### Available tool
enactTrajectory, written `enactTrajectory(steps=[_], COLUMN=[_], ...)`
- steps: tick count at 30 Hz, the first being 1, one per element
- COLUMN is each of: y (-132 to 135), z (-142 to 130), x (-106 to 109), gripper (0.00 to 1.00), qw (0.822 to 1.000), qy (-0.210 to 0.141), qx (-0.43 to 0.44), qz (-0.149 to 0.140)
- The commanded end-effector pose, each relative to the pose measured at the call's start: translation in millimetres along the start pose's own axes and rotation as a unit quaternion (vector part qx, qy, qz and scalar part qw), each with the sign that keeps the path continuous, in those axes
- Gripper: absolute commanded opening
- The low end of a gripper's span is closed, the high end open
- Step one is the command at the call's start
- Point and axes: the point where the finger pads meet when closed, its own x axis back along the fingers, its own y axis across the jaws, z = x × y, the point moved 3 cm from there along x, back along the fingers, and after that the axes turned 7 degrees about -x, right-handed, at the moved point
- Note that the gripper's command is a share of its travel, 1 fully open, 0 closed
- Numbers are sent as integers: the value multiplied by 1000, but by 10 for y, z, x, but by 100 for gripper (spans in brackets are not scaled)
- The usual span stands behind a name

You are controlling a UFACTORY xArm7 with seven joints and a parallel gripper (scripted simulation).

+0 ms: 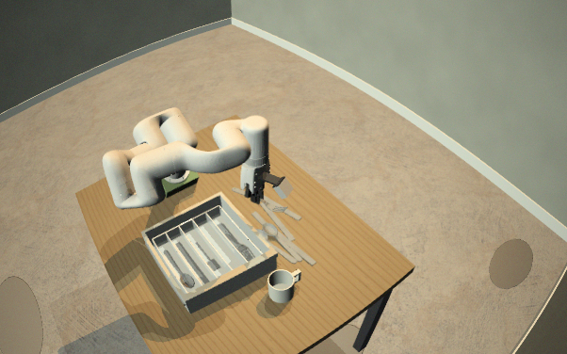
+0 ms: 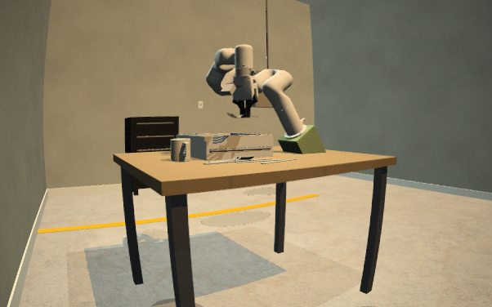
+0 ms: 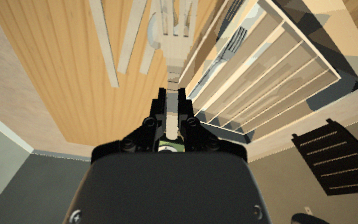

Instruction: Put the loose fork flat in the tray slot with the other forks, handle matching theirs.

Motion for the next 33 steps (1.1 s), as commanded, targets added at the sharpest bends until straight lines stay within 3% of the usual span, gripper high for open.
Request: enactTrajectory(steps=[1, 4, 5, 16, 19, 21, 25, 33], y=[536, 620, 801, 803, 810, 810, 821, 822], z=[-438, -515, -672, -675, -677, -677, -679, -657], x=[43, 38, 49, 49, 47, 47, 44, 42], gripper=[5, 5, 5, 5, 5, 5, 5, 5], qw=[1000, 1000, 1000, 1000, 997, 997, 980, 980], qy=[17, 17, 18, 18, 18, 18, 18, -16], qx=[-2, -3, -4, -6, -81, -81, -196, -199], qz=[2, 0, -1, -1, 1, 1, 3, 5])
